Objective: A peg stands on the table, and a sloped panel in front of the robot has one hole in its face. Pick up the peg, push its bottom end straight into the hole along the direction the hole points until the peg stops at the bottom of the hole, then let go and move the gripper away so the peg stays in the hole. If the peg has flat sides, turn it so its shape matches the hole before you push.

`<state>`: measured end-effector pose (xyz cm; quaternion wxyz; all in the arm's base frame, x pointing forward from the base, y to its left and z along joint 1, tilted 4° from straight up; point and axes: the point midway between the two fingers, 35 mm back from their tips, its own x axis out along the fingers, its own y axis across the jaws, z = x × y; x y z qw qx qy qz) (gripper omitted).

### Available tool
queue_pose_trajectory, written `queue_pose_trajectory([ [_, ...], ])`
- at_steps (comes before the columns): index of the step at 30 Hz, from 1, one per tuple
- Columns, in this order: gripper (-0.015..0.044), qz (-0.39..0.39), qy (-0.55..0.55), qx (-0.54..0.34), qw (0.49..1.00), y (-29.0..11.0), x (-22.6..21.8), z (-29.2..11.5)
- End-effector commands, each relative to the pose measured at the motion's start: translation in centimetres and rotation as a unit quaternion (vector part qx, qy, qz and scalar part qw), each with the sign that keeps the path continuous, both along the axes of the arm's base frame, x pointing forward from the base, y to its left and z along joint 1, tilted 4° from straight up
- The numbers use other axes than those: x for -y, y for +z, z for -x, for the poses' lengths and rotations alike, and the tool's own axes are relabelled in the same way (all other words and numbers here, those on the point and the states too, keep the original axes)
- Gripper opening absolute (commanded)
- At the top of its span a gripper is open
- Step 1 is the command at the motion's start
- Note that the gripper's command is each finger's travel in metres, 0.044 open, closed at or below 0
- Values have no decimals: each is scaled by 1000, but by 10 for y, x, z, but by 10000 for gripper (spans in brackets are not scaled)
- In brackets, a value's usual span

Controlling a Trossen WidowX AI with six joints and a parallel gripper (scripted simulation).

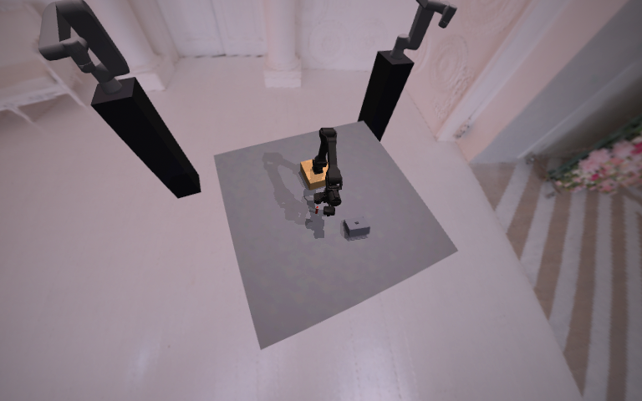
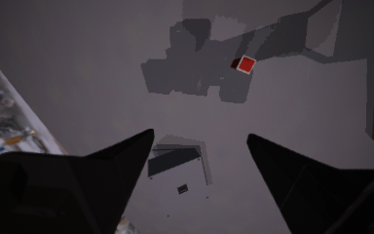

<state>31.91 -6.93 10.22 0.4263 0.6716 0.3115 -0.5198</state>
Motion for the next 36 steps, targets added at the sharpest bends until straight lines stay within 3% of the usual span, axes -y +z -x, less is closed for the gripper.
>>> queue_pose_trajectory([
  [1,440,-16,-43,-29,999,-12,13,15],
  [13,440,-50,-147,-92,984,-34,41,53],
  [36,440,-50,-148,-92,983,-59,42,50],
])
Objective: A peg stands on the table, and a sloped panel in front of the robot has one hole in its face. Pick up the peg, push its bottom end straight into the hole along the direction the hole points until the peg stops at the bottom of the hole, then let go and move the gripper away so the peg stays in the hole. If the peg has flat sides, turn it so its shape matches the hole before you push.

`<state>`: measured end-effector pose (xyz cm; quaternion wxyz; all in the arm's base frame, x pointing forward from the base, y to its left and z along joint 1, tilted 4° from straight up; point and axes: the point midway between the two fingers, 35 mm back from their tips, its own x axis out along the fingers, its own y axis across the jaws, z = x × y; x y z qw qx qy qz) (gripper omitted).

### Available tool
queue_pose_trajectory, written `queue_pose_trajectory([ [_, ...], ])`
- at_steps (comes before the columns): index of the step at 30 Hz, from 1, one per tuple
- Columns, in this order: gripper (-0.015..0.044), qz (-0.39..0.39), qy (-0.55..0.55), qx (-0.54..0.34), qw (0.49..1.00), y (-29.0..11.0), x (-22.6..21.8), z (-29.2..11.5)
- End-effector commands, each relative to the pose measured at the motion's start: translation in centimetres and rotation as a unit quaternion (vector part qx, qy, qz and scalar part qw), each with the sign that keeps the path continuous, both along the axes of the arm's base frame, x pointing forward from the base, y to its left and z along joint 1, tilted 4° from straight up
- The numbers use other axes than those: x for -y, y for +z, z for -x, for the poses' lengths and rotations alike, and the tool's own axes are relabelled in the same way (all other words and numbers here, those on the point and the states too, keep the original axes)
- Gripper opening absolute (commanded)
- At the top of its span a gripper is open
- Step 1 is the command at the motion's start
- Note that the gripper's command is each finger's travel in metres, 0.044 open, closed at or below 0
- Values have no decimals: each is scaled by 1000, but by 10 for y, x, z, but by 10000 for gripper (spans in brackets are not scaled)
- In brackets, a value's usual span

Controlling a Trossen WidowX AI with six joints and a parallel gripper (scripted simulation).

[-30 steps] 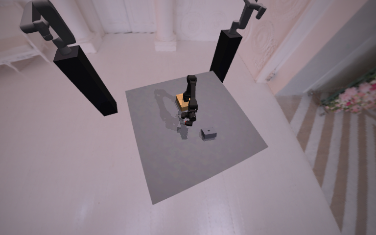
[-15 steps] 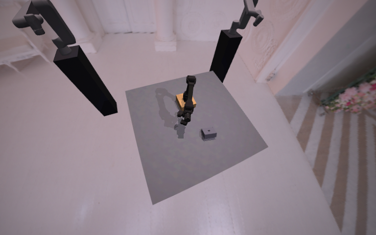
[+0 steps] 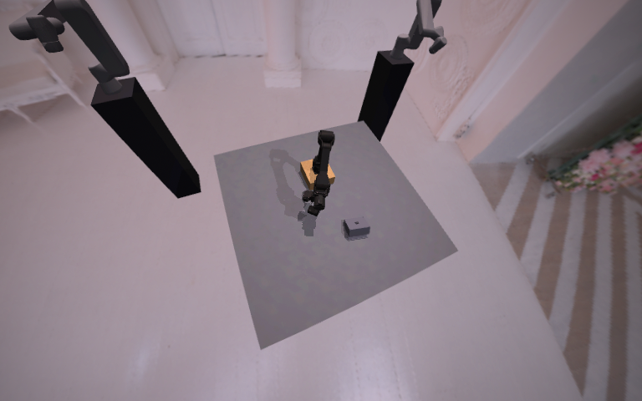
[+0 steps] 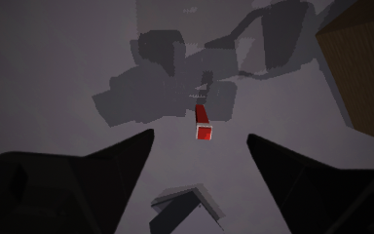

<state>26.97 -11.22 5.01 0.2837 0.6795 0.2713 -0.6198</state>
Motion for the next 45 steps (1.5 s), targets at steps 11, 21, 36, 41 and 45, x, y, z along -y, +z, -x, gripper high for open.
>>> queue_pose_trajectory([
  [11,440,-3,-2,-2,1000,-25,-2,-1],
  [21,440,-3,-2,-2,1000,-41,-3,-1],
  [36,204,-1,0,-1,1000,-42,-2,-2],
  [41,72,-1,0,-1,1000,-42,-2,-2],
  [45,7,-1,0,-1,1000,-42,-2,-2],
])
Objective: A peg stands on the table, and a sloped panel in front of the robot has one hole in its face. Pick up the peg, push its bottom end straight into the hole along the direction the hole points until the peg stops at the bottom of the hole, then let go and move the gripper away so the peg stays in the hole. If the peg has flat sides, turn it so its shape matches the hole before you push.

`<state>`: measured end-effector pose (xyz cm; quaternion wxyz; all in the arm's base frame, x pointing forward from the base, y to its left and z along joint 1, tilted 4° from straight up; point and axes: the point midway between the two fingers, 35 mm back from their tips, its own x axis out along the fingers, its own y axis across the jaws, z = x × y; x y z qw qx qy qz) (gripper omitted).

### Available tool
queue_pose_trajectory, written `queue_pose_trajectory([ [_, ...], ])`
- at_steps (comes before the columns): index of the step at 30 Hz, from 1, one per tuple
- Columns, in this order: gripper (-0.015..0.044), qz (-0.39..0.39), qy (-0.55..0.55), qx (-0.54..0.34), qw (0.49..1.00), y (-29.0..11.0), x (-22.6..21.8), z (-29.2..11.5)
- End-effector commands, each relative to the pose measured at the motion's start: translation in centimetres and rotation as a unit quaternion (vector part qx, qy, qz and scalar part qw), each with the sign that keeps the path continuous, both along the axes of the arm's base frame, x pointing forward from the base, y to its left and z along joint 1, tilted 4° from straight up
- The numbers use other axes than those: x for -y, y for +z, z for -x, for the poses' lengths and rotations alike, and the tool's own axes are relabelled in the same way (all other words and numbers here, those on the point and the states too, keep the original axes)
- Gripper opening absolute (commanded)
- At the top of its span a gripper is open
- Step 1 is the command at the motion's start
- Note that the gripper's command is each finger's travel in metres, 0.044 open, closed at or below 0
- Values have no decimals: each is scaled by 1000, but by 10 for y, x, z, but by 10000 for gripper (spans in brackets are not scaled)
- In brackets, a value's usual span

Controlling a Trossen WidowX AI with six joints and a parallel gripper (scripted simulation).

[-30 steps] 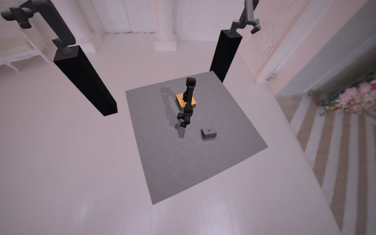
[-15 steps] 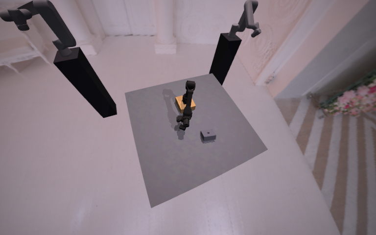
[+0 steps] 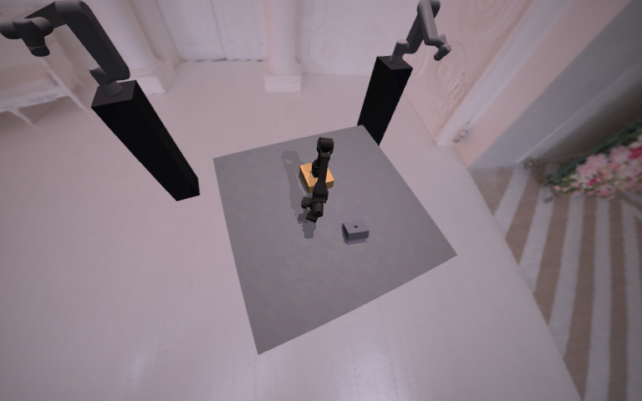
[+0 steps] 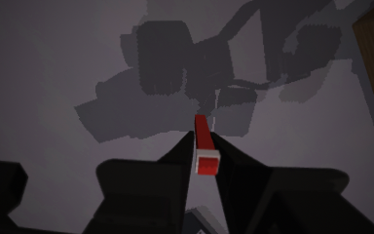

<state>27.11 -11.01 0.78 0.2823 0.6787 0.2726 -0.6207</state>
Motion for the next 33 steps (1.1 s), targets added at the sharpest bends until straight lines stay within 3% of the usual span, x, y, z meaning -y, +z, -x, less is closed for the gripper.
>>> queue_pose_trajectory([
  [1,0,0,0,1,1000,0,0,0],
  [10,0,0,0,1,1000,8,1,-1],
  [24,0,-2,-2,0,1000,77,3,6],
  [33,0,3,4,3,1000,80,1,4],
])
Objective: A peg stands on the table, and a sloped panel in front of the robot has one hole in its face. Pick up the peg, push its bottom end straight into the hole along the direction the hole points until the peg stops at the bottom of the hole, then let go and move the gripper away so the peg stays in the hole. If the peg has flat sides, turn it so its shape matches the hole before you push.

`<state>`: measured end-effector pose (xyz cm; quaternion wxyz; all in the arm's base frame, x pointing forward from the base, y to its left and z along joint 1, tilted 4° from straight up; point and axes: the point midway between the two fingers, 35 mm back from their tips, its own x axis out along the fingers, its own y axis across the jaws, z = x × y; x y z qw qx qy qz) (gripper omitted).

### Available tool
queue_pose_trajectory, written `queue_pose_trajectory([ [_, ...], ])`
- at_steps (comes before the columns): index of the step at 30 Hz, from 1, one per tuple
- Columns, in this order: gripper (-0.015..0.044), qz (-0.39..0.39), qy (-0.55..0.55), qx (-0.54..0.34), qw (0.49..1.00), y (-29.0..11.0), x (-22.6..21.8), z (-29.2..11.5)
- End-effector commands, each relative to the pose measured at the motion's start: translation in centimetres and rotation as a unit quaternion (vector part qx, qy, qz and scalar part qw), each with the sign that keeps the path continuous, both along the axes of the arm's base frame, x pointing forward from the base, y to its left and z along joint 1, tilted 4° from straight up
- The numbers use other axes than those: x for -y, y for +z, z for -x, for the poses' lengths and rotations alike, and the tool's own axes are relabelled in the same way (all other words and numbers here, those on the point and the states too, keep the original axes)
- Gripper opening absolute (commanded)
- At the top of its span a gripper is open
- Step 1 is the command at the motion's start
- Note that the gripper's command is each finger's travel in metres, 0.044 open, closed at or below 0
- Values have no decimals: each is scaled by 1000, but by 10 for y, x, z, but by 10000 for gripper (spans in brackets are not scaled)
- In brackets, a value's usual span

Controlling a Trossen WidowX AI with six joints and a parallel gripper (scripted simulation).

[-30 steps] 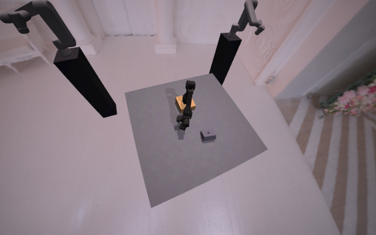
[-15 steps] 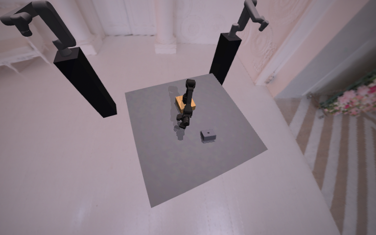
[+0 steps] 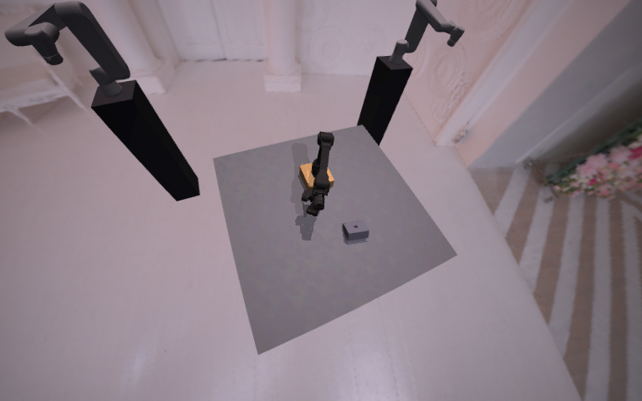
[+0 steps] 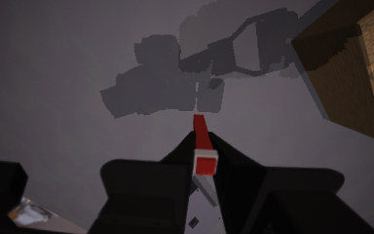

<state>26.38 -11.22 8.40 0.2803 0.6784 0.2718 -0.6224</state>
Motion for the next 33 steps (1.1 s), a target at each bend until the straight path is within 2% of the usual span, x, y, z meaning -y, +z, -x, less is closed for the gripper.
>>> queue_pose_trajectory([
  [1,0,5,8,6,1000,4,-2,-4],
  [33,0,48,65,39,996,11,-32,-32],
])
